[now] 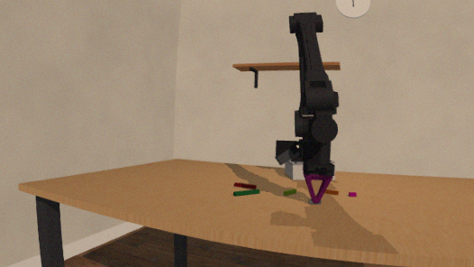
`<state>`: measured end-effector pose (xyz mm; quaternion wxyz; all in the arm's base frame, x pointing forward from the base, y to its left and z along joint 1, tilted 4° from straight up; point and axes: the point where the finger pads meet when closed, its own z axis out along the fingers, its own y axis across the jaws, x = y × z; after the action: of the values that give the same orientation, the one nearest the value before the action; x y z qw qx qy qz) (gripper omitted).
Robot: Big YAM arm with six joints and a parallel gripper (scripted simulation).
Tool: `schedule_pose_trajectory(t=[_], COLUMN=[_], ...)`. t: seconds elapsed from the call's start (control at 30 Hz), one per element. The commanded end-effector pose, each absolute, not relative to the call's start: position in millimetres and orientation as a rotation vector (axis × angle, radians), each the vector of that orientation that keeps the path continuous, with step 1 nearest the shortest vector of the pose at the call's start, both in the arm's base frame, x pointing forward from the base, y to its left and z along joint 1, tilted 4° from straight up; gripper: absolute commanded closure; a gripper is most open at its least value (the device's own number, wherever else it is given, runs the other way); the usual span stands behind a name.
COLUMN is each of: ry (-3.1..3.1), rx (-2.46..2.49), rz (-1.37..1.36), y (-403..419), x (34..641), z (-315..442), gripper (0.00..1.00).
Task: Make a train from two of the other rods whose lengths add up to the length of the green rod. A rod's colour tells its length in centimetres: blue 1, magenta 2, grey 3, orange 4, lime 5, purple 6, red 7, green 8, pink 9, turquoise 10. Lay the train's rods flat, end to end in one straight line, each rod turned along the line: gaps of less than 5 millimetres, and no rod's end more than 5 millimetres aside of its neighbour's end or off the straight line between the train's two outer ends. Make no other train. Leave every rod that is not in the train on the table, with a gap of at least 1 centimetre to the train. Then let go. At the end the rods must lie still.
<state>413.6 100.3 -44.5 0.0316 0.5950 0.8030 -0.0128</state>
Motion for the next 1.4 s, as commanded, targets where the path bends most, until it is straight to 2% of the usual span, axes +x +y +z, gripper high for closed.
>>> schedule_pose_trajectory(t=[0.0,0.77,0.8,0.97,1.0,1.17,1.2,1.37], ry=[2.47,2.47,2.47,2.47,2.47,2.47,2.47,2.47], rx=[1.83,1.83,1.83,1.83,1.83,1.83,1.83,1.83], rz=[-0.043,-0.043,-0.043,-0.043,-0.043,-0.043,-0.043,-0.043], y=[94.1,94.1,94.1,94.1,94.1,94.1,94.1,94.1], x=[418.3,418.3,418.3,418.3,418.3,418.3,418.3,418.3], z=[-48.0,-48.0,-48.0,-48.0,-48.0,-48.0,-48.0,-48.0], gripper=[0.97,0.97,0.93,0.89,0.85,0.81,0.78,0.78])
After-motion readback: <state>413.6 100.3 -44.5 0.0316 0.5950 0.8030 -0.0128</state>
